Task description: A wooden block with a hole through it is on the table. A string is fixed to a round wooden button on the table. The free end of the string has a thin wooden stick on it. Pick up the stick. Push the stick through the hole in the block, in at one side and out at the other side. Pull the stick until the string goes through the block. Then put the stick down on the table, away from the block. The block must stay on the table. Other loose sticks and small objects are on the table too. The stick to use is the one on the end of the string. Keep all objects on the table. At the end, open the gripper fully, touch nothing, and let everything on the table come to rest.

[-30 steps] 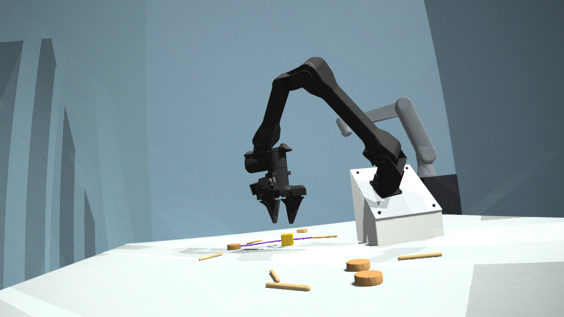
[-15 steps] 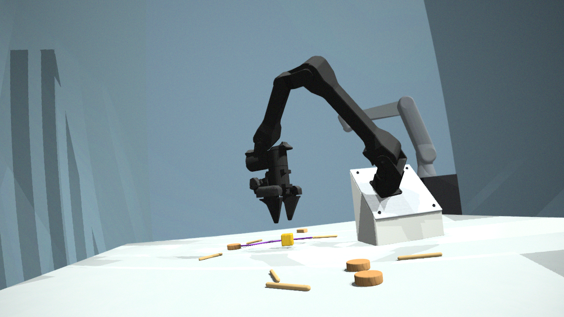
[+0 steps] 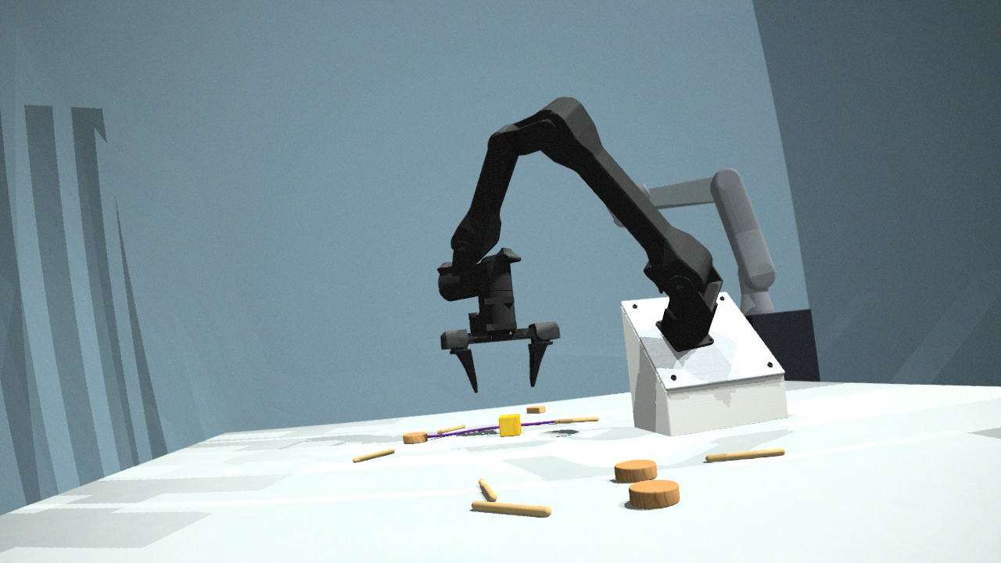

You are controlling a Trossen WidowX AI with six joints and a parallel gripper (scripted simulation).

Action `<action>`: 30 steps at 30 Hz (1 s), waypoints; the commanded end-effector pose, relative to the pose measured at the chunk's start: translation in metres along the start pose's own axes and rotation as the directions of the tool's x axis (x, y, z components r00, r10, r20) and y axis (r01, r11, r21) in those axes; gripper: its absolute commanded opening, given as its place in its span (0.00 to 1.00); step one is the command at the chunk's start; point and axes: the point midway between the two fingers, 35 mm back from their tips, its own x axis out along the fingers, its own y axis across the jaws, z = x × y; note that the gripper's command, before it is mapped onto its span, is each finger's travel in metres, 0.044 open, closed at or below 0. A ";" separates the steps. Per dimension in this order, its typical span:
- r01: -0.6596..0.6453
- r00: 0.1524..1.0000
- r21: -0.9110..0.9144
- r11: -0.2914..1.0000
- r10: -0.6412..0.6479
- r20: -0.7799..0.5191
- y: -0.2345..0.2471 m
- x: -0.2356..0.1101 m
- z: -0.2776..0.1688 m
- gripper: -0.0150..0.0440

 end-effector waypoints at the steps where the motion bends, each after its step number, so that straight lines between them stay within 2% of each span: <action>1: -0.002 1.000 0.286 0.958 -0.001 0.008 -0.004 -0.005 0.002 1.00; 8: -0.002 1.000 0.286 0.958 -0.001 0.008 -0.004 -0.005 0.002 1.00; 15: -0.002 1.000 0.286 0.958 -0.001 0.008 -0.004 -0.005 0.002 0.69; 16: -0.002 1.000 0.286 0.958 -0.001 0.008 -0.004 -0.005 0.002 0.67; 30: -0.002 1.000 0.286 0.958 -0.001 0.008 -0.003 0.002 0.003 0.67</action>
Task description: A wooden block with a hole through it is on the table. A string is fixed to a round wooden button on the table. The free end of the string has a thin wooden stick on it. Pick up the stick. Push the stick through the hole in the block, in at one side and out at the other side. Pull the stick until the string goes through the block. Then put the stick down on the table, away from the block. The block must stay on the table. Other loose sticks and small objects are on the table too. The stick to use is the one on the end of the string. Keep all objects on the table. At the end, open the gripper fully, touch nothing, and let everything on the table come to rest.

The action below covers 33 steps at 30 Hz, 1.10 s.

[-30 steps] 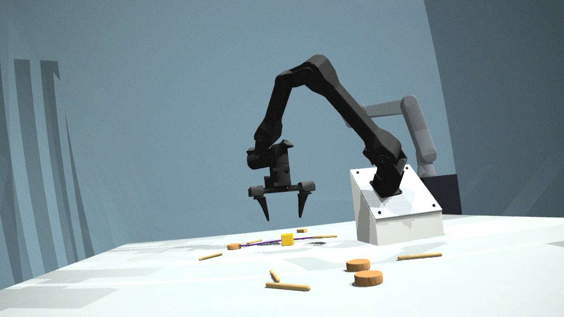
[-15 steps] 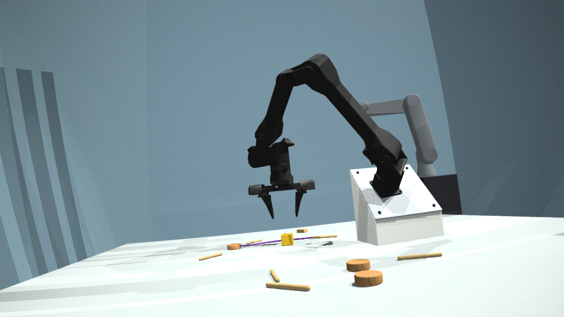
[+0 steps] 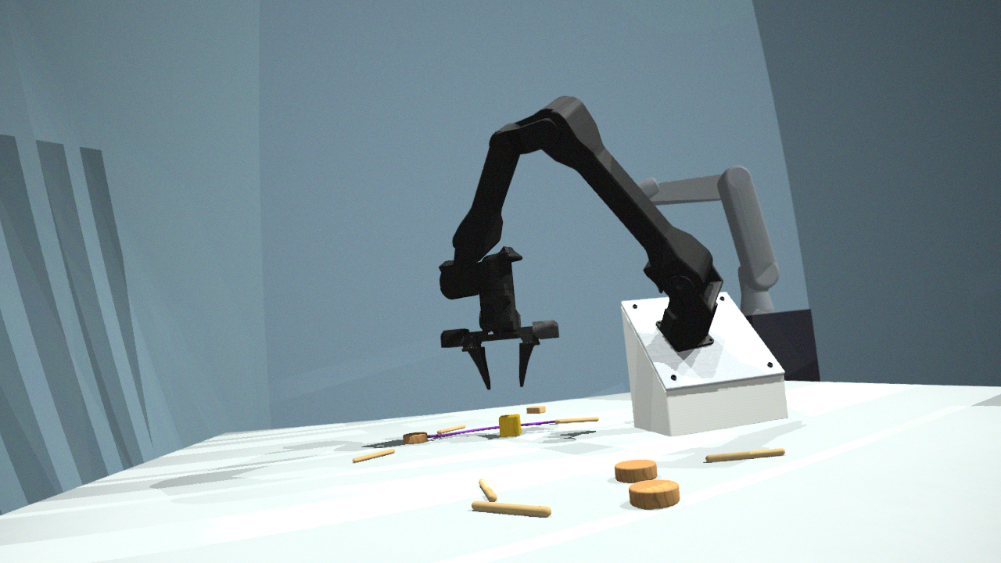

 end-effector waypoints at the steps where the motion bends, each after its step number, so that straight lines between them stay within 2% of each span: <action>1: 0.004 1.000 0.004 1.000 -0.004 0.000 -0.001 0.006 0.000 0.67; 33: 0.005 1.000 0.004 1.000 -0.005 -0.003 -0.002 0.057 -0.001 0.67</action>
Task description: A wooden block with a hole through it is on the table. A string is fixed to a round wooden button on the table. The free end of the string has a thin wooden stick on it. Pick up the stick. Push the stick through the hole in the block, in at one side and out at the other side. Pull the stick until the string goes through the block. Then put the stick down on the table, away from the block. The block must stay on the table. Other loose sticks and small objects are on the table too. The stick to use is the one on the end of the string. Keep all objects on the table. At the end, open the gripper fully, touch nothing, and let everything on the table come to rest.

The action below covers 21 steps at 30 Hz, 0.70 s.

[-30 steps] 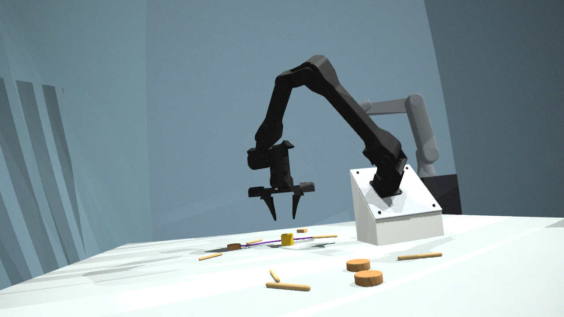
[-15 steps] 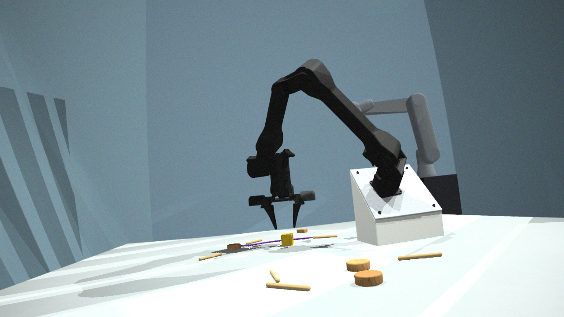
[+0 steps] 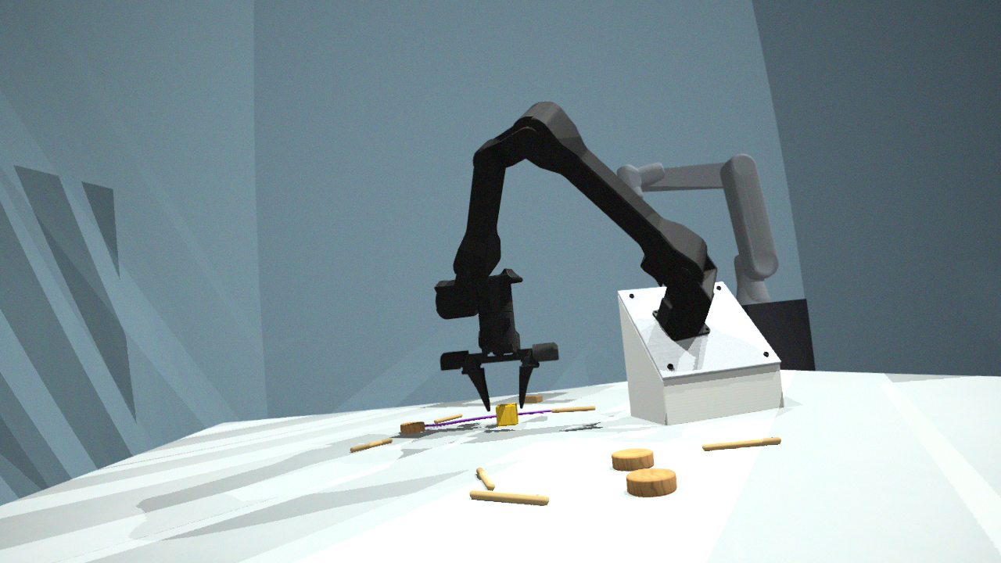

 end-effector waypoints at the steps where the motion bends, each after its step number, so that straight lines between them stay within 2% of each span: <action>1: 0.002 1.000 0.007 1.000 -0.002 -0.007 -0.002 0.005 -0.001 0.67; 5: 0.002 1.000 0.007 1.000 -0.002 -0.007 -0.002 0.005 -0.001 0.67; 10: 0.003 1.000 0.002 1.000 -0.003 -0.001 -0.001 0.003 0.000 0.45; 17: 0.003 1.000 0.002 1.000 -0.003 -0.001 -0.001 0.003 0.000 0.37; 19: 0.003 1.000 0.002 1.000 -0.003 -0.001 -0.001 0.003 0.000 0.28; 21: 0.003 1.000 0.002 1.000 -0.003 -0.001 -0.001 0.003 0.000 0.25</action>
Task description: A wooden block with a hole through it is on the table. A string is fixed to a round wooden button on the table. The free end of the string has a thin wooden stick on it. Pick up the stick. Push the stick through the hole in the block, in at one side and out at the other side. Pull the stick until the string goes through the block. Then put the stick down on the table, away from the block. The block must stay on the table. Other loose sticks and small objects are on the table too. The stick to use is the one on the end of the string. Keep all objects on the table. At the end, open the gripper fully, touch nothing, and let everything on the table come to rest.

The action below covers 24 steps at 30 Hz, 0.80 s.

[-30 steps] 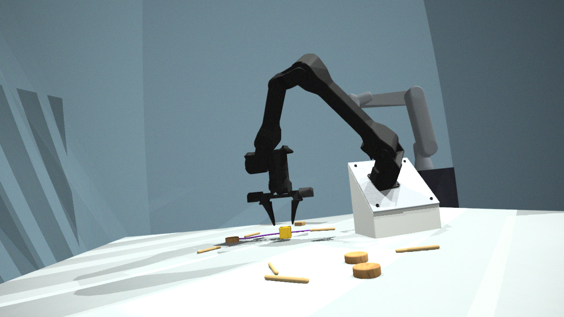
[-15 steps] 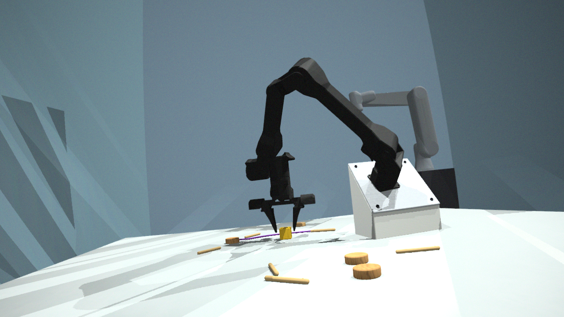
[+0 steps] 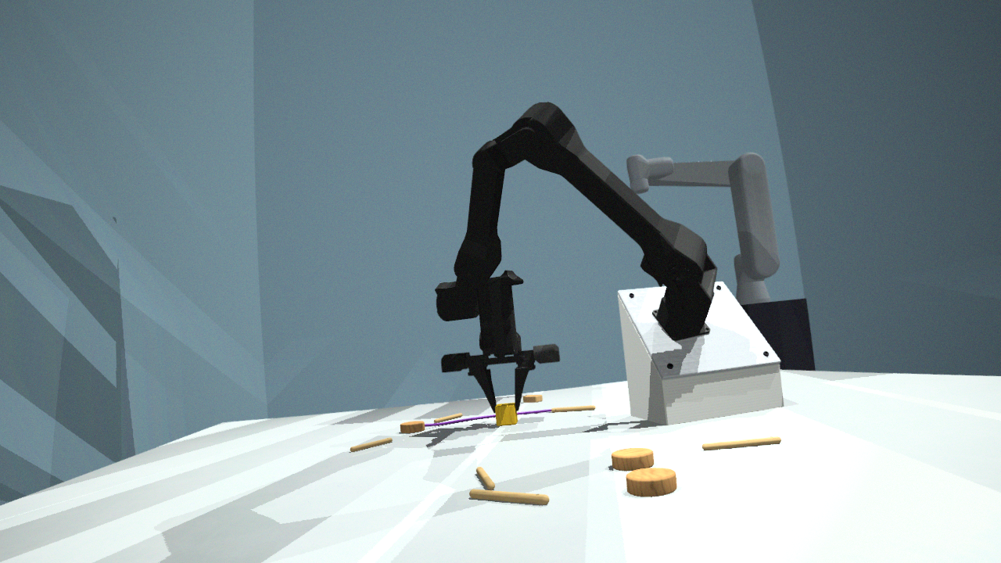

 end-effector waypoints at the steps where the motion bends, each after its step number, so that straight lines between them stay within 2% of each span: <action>1: -0.001 1.000 -0.001 1.000 0.001 0.000 0.000 0.000 0.000 0.25; 24: 0.000 1.000 0.000 1.000 0.000 0.001 0.000 -0.015 0.000 0.25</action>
